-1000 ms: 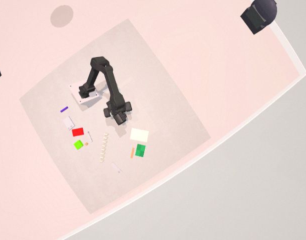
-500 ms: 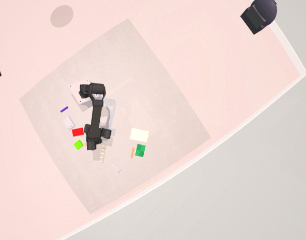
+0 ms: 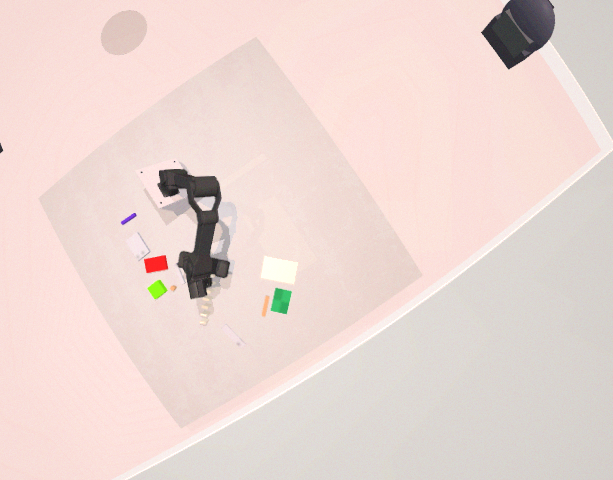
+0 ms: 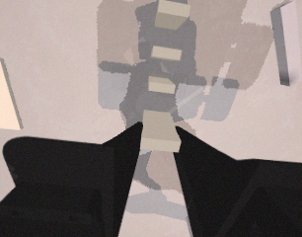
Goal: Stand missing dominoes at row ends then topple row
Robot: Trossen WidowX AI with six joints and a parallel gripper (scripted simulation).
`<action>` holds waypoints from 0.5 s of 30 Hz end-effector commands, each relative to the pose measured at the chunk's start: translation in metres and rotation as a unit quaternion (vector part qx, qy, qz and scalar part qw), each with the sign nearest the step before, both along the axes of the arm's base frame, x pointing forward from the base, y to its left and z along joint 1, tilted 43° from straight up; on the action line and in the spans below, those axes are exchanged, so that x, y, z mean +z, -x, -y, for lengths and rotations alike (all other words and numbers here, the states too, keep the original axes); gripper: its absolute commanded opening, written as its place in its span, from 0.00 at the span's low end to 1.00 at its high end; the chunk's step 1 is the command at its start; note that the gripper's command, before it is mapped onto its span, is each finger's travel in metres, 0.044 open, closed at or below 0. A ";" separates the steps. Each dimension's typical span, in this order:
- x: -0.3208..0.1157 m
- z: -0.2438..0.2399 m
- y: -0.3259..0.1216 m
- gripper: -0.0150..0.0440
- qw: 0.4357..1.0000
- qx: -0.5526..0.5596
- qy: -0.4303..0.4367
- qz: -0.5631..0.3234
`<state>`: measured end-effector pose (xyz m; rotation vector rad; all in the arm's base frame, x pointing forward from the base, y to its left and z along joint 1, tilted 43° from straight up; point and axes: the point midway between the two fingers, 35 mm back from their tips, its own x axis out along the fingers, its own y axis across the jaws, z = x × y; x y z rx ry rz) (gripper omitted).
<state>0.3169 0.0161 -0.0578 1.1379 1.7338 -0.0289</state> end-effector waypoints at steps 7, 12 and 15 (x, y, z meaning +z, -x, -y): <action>-0.037 -0.039 0.009 0.44 1.000 -0.002 -0.006 -0.001; -0.037 -0.040 0.009 0.44 1.000 -0.002 -0.007 -0.001; -0.037 -0.040 0.009 0.44 1.000 -0.002 -0.007 -0.001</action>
